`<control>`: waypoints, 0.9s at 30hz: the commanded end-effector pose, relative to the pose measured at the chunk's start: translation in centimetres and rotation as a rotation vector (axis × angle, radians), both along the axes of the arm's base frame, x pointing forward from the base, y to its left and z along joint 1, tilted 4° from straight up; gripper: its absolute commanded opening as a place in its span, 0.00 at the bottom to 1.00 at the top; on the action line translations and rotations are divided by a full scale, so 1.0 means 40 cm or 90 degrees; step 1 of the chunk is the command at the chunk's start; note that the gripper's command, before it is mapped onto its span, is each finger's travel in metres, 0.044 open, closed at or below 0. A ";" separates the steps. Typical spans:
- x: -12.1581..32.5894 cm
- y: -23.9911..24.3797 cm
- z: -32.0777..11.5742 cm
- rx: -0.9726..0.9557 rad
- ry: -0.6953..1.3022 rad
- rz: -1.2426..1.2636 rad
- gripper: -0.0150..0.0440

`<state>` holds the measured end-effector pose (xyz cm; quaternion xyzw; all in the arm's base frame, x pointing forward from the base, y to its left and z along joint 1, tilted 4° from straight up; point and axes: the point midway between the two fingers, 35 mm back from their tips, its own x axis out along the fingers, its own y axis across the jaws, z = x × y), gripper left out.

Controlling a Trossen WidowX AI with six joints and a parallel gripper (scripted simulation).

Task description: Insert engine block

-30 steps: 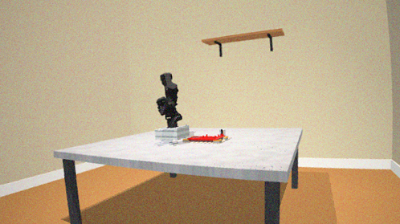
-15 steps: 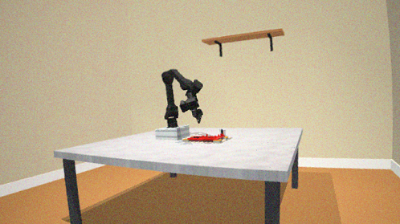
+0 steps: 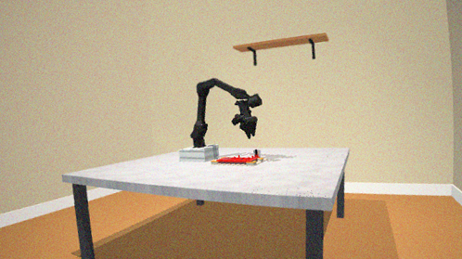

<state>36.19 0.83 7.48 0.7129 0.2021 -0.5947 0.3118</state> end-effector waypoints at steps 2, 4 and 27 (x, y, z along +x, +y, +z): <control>-0.026 0.185 -0.009 0.027 0.084 0.081 1.00; -0.048 0.250 -0.010 0.031 0.115 0.109 1.00; -0.090 0.359 -0.154 0.031 0.168 0.155 1.00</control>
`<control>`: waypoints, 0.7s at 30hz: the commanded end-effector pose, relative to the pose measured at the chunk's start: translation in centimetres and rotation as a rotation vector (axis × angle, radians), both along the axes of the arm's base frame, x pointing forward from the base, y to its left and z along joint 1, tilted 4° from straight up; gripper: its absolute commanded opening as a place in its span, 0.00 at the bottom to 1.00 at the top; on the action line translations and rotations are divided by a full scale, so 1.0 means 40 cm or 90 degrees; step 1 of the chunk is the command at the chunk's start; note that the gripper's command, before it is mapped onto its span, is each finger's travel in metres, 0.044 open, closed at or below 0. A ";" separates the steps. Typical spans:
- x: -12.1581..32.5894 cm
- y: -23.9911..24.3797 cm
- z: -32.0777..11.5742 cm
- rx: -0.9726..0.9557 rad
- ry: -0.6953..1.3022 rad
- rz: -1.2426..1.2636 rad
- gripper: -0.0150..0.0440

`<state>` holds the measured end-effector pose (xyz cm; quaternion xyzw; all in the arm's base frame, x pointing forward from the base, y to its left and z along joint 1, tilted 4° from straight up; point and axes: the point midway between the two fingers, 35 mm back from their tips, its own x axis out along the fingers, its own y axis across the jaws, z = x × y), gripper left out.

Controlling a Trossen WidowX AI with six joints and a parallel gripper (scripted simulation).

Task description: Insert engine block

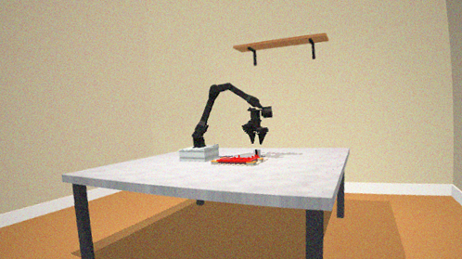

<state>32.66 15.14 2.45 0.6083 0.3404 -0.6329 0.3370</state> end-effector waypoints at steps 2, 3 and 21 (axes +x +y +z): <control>-0.002 0.001 -0.047 0.000 0.005 -0.002 1.00; -0.002 0.001 -0.047 0.000 0.005 -0.002 1.00; -0.002 -0.001 -0.089 0.000 0.005 -0.002 1.00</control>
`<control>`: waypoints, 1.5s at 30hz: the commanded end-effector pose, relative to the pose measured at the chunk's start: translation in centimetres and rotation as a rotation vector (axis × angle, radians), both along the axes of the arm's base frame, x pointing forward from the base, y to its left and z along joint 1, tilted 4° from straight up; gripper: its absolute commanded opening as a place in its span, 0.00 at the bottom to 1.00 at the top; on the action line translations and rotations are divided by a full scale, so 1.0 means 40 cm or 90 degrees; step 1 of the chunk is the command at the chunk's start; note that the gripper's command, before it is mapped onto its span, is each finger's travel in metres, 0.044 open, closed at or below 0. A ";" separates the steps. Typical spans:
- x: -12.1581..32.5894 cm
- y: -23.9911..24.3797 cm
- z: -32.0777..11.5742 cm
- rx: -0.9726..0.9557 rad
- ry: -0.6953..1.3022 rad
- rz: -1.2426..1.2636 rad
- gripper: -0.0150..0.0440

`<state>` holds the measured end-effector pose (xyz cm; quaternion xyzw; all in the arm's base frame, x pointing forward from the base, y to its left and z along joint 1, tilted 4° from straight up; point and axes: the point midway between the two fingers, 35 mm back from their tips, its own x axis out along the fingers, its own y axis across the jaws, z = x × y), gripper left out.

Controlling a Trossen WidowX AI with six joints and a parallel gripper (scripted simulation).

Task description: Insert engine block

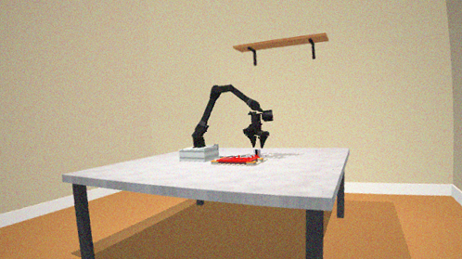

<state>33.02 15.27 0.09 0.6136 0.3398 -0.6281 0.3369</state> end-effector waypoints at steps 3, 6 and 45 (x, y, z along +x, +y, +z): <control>-0.011 -0.004 -0.042 -0.004 0.014 -0.002 1.00; -0.012 -0.004 -0.054 -0.004 0.014 -0.002 1.00; -0.018 -0.006 -0.123 -0.004 0.014 -0.002 0.45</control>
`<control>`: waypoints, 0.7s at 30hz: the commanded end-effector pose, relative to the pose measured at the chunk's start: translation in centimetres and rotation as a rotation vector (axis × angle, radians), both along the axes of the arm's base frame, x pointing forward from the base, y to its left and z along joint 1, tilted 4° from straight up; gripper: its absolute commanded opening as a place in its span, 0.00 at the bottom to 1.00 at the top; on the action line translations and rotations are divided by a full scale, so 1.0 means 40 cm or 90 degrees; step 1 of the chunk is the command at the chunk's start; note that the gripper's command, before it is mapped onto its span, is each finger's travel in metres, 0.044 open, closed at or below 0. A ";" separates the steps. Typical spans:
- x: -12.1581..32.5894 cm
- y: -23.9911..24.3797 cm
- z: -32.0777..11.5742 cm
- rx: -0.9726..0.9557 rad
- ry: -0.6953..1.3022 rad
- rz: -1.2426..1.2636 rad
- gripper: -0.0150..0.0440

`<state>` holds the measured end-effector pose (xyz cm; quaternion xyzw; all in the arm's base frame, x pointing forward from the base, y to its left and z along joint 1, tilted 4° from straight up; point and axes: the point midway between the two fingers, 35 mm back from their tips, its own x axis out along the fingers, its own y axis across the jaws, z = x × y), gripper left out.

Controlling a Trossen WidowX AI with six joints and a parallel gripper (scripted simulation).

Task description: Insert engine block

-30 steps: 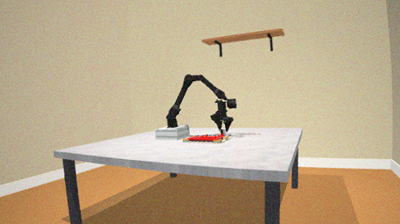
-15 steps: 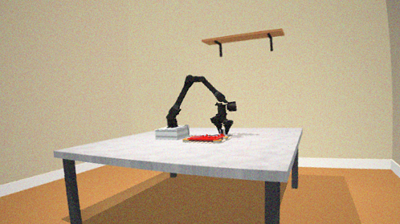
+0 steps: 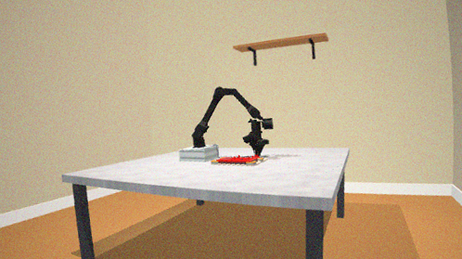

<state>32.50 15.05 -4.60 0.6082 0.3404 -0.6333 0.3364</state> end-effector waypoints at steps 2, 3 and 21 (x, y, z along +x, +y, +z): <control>-0.005 -0.001 -0.006 -0.001 0.005 -0.002 0.43; -0.005 -0.001 -0.006 -0.001 0.005 -0.002 0.42; 0.018 -0.001 0.111 -0.001 0.004 -0.002 0.25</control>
